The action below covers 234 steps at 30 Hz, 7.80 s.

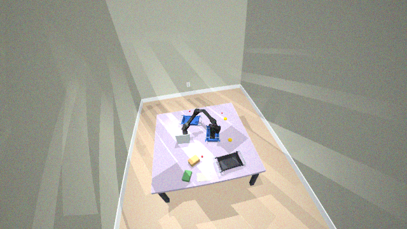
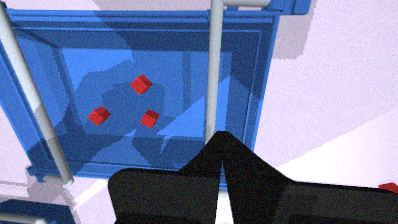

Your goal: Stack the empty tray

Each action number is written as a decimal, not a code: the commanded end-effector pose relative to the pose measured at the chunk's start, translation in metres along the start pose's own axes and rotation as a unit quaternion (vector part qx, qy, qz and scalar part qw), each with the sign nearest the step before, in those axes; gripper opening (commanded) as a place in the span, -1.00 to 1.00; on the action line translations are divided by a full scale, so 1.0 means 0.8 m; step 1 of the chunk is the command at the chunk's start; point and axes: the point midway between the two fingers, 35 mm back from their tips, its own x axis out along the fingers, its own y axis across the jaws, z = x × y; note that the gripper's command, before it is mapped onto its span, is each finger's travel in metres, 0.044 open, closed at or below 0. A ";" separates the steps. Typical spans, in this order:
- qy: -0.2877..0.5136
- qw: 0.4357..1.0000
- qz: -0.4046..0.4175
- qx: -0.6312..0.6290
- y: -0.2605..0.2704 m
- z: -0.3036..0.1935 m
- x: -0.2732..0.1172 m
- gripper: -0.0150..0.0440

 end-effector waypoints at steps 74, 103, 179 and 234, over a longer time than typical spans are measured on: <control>-0.031 0.997 -0.070 0.003 0.345 -0.349 -0.006 1.00; 0.004 1.000 0.007 0.023 0.342 -0.429 0.068 1.00; 0.004 1.000 0.007 0.023 0.338 -0.432 -0.005 -0.49; 0.002 1.000 0.006 0.021 0.418 -0.427 -0.127 -0.49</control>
